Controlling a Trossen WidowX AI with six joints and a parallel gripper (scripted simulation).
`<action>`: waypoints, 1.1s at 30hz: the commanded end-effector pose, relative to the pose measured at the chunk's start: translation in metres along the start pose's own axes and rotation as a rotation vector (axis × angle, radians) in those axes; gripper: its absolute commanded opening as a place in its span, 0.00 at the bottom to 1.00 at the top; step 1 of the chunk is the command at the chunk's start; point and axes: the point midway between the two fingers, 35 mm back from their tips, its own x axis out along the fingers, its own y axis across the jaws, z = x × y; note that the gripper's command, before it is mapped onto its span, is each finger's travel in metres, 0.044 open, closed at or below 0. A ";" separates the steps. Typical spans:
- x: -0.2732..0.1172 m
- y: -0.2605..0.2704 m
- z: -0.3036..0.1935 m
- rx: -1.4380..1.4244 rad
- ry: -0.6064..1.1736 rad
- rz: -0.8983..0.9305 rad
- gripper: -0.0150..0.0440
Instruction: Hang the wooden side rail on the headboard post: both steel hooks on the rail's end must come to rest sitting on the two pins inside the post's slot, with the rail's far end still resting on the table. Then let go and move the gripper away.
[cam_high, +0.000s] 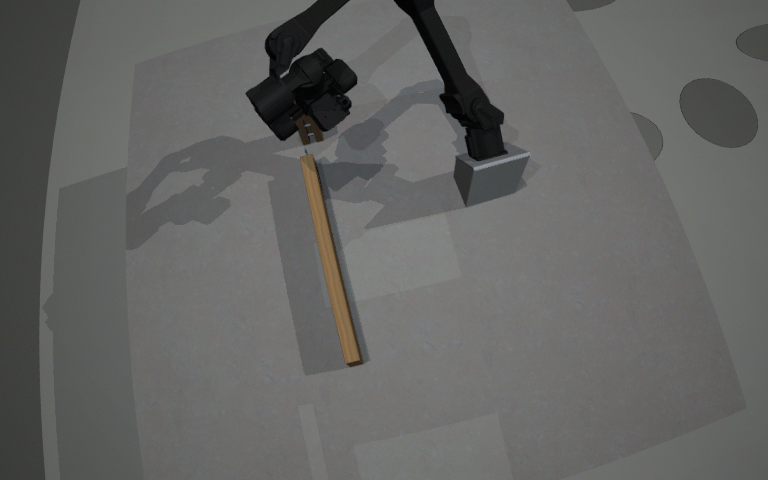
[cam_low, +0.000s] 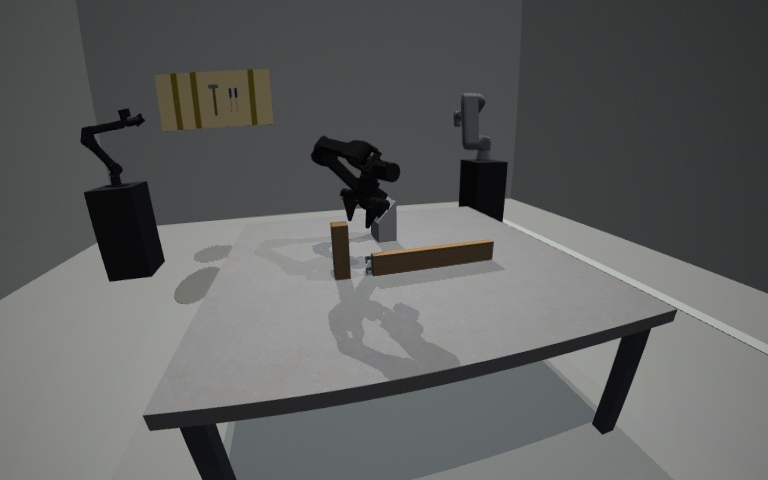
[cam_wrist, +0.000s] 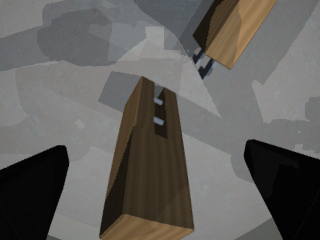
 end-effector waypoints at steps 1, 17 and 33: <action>0.000 0.000 0.000 -0.009 -0.004 0.001 1.00; -0.004 -0.083 0.076 0.436 -0.278 -0.003 1.00; 0.029 -0.091 0.092 0.470 -0.299 0.002 1.00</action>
